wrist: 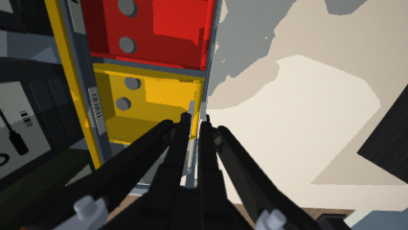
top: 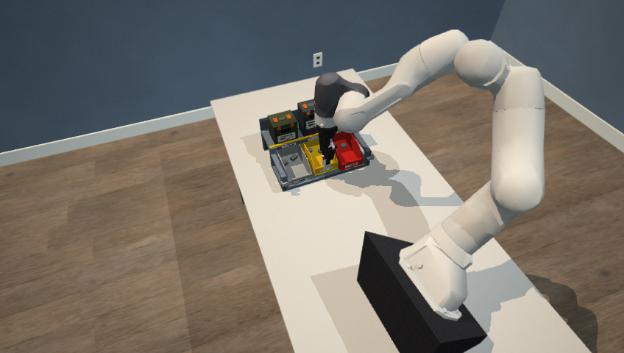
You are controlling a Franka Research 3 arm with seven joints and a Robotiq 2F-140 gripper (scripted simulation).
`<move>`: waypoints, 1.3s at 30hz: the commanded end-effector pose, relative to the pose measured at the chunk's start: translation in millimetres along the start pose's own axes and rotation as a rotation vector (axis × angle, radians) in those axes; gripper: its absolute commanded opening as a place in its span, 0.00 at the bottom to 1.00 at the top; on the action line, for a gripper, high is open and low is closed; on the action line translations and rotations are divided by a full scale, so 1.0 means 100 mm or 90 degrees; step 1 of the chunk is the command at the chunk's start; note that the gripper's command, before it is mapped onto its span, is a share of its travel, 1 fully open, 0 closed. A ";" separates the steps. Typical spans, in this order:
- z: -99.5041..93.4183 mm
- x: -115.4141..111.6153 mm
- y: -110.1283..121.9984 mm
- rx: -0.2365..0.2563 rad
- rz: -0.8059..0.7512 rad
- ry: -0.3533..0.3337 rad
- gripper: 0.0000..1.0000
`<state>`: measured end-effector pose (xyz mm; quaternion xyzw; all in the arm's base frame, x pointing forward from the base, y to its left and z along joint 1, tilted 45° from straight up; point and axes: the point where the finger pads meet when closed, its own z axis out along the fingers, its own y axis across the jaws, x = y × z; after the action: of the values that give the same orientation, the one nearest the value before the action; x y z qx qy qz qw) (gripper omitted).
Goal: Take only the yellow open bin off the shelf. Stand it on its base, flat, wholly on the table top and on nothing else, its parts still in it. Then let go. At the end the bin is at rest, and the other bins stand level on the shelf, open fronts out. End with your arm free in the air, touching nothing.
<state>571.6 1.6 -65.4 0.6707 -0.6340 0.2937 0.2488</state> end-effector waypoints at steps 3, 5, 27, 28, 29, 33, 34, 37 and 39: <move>0.00 0.00 -0.01 0.001 0.000 -0.001 0.00; 0.00 0.00 -0.02 0.001 0.000 -0.002 0.00; 0.01 0.00 0.30 0.002 0.000 -0.003 0.00; 0.01 0.00 0.30 0.002 0.000 -0.003 0.00; 0.01 0.00 0.30 0.002 0.000 -0.003 0.00; 0.01 0.00 0.30 0.002 0.000 -0.003 0.00; 0.01 0.00 0.30 0.002 0.000 -0.003 0.00; 0.04 0.03 0.39 -0.004 -0.006 0.000 0.00; 0.04 0.03 0.51 -0.001 -0.003 -0.001 0.00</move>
<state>531.0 -8.6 -67.5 0.6744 -0.6296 0.2883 0.2564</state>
